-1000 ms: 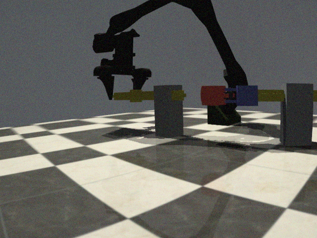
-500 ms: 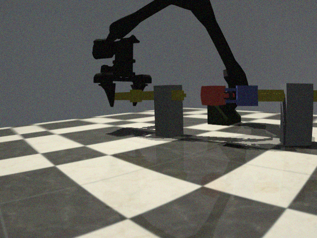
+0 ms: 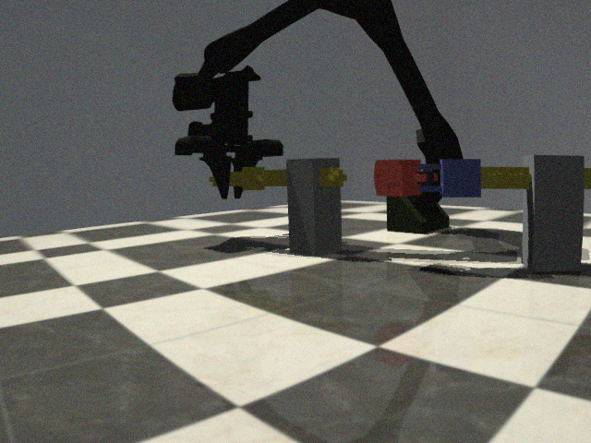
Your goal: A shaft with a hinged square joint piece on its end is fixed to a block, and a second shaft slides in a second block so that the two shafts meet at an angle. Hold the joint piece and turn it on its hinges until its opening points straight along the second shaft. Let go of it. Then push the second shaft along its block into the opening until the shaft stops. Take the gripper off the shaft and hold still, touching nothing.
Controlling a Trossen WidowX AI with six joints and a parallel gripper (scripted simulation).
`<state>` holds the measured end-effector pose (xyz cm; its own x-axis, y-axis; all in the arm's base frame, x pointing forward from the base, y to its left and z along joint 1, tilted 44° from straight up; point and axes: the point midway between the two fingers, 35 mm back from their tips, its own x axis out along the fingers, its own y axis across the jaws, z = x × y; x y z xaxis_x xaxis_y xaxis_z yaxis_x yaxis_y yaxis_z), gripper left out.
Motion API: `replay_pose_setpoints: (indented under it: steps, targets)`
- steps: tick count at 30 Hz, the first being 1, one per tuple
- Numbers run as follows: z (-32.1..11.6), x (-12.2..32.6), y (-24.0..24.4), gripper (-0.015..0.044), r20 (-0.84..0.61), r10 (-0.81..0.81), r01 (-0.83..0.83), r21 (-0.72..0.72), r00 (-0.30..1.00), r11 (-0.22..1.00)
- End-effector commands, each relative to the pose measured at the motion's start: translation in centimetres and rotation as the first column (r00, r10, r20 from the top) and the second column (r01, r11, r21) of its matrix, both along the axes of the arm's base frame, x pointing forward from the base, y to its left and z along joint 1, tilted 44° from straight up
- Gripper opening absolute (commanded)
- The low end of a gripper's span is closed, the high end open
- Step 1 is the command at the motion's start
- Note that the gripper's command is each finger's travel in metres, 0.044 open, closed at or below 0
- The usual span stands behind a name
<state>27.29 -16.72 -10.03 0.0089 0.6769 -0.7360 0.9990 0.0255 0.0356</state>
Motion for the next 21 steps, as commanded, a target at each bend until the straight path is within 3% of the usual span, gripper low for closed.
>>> replay_pose_setpoints:
  steps: [1, 9, 21]
  targets:
    - [-0.05, -0.07, 0.15, 0.0102, -0.005, -0.006, 0.006, 0.005, 1.000, 1.000]
    - [-0.05, -0.07, 0.15, 0.0069, -0.005, -0.006, 0.006, 0.005, 1.000, 1.000]
    - [-0.12, -0.04, 0.00, 0.0067, 0.056, -0.063, 0.062, 0.010, 0.996, 0.998]
